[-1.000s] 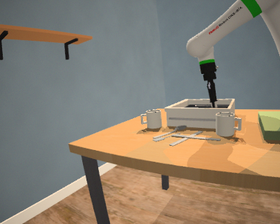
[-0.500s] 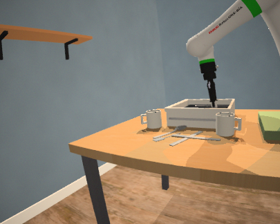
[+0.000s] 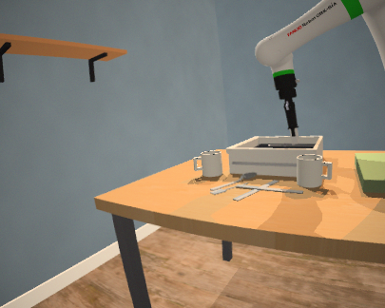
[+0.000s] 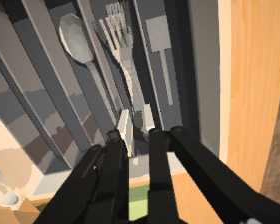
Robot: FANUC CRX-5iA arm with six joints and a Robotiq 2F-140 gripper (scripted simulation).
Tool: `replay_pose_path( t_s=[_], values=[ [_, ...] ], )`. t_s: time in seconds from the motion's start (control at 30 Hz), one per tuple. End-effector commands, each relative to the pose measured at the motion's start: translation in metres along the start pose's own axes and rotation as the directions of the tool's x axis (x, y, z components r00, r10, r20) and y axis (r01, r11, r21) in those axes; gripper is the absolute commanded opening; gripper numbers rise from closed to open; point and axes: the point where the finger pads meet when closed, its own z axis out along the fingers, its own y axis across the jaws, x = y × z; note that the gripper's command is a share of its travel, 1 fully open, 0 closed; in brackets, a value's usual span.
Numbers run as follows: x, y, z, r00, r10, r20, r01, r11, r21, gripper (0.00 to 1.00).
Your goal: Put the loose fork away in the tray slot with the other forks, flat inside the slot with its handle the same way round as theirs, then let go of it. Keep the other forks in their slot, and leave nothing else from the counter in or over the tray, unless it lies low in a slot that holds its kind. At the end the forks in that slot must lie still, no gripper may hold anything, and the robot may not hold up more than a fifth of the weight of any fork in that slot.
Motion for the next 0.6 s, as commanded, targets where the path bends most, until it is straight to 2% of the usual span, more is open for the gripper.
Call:
replay_pose_path(
  t_s=[0.0, 0.1, 0.57],
  values=[
    [-0.0024, 0.0, -0.0216, 1.0, 0.0, 0.0, 0.0, 1.0, 0.0, 0.14],
    [-0.0031, 0.0, -0.0277, 1.0, 0.0, 0.0, 0.0, 1.0, 0.0, 0.14],
    [-0.0031, 0.0, -0.0277, 1.0, 0.0, 0.0, 0.0, 1.0, 0.0, 0.14]
  ],
)
